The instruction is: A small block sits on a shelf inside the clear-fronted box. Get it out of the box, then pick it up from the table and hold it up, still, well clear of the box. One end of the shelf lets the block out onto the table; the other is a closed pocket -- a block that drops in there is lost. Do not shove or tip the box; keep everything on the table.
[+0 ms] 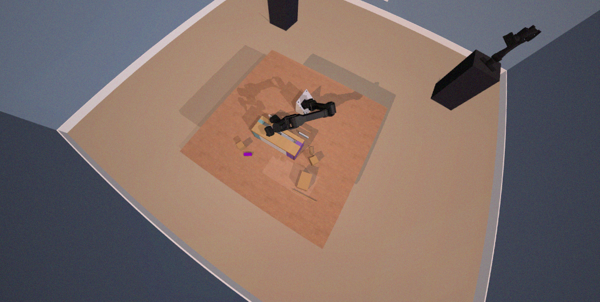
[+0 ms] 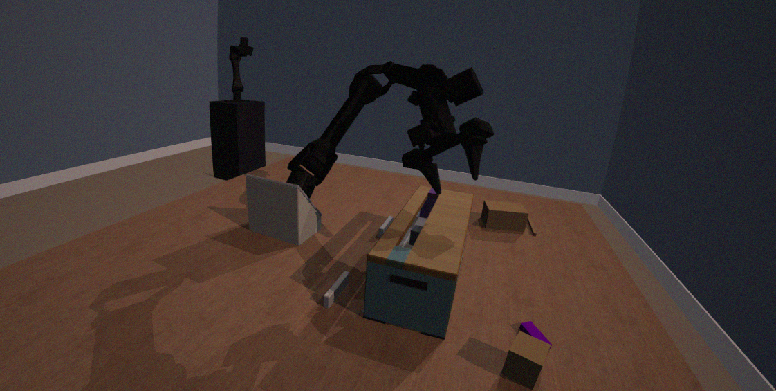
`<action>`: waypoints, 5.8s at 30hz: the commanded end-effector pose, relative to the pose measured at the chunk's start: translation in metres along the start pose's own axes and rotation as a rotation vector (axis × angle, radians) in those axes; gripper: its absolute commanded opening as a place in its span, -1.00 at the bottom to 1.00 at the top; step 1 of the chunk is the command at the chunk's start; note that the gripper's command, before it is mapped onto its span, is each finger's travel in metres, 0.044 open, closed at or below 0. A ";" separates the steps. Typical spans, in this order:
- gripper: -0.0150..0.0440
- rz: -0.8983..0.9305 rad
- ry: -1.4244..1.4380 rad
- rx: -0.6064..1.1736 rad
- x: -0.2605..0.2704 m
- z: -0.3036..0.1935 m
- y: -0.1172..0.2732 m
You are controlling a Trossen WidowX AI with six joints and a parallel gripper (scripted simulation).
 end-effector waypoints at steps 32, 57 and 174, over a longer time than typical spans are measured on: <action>0.86 -0.109 2.581 0.442 -0.074 -0.018 0.011; 0.86 0.243 3.525 0.819 -0.100 -0.026 0.021; 0.86 0.235 3.533 0.820 -0.128 0.008 -0.064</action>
Point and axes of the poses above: the point midway between the two fingers, 35 mm back from their tips, its own y axis back along the fingers, its own x axis across the jaws, z = x × y, the point moved 3 cm from there along y, back along the fingers, and after that the axes turned 12 degrees about y, right-handed, at the moved point
